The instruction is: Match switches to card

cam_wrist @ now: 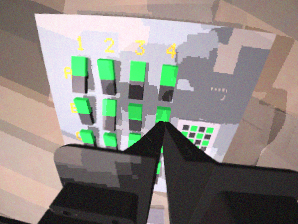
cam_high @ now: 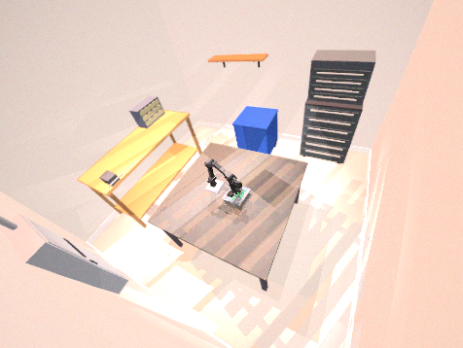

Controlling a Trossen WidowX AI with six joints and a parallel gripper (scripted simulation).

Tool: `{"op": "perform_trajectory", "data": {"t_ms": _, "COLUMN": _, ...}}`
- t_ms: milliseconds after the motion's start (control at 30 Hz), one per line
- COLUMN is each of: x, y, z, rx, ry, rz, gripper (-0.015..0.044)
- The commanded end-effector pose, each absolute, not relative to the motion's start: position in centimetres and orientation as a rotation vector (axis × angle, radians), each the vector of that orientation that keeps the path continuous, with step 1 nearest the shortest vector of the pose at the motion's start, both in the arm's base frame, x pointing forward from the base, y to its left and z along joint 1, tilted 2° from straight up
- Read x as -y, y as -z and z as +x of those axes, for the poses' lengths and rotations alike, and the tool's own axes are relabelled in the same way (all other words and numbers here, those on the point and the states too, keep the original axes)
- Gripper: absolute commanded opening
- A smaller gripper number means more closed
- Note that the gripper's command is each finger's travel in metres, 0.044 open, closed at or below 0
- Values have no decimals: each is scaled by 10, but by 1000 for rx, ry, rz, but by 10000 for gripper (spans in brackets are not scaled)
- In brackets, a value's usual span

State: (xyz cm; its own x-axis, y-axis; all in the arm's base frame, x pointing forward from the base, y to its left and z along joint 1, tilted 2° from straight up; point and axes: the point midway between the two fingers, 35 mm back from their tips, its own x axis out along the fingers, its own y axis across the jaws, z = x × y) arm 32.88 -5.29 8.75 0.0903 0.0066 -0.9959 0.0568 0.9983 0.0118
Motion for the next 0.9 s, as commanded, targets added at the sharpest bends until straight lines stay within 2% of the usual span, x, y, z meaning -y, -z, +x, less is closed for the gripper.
{"op": "perform_trajectory", "data": {"t_ms": 0, "x": 53, "y": -82, "z": 329, "rx": -1483, "ry": 35, "rz": 49, "gripper": 0}}
{"op": "perform_trajectory", "data": {"t_ms": 867, "x": 53, "y": -69, "z": 330, "rx": -1483, "ry": 35, "rz": 49, "gripper": 0}}
